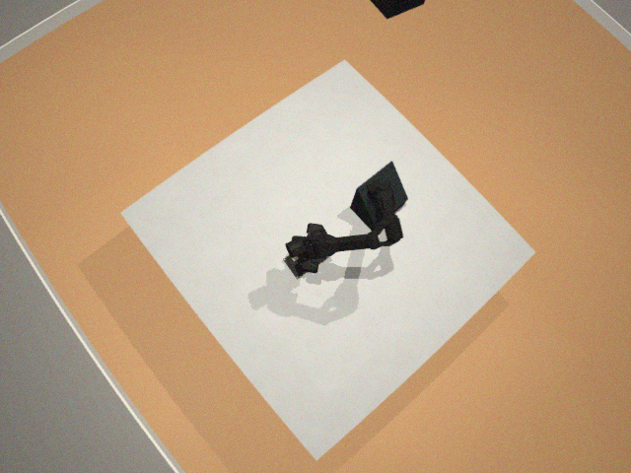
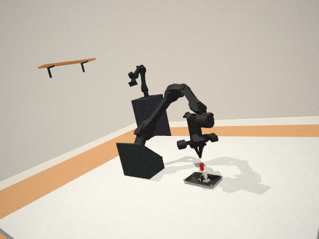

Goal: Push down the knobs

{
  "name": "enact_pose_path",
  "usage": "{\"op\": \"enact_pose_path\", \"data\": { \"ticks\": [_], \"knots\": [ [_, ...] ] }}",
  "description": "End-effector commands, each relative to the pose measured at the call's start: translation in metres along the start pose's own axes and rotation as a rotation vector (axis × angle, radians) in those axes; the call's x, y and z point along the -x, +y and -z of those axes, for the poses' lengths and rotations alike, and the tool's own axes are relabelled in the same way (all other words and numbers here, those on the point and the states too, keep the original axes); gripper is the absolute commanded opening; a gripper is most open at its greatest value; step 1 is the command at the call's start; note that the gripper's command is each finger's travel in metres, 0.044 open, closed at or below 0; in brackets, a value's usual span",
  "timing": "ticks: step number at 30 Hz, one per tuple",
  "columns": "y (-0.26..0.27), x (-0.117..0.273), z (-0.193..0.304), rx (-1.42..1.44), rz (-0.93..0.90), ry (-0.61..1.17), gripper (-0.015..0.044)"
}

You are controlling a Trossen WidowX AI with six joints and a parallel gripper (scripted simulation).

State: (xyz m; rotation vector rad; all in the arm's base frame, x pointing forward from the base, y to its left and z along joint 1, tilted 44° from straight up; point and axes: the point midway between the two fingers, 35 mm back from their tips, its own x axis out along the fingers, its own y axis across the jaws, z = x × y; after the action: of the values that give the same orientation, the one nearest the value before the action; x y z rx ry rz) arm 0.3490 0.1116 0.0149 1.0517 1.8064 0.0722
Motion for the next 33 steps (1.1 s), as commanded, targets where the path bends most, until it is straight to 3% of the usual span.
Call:
{"op": "enact_pose_path", "data": {
  "ticks": [1,33],
  "knots": [
    [-0.001,-0.004,-0.001,-0.010,0.000,0.005,0.0000],
    [-0.001,-0.025,0.000,-0.010,-0.001,0.006,0.0000]
  ]
}}
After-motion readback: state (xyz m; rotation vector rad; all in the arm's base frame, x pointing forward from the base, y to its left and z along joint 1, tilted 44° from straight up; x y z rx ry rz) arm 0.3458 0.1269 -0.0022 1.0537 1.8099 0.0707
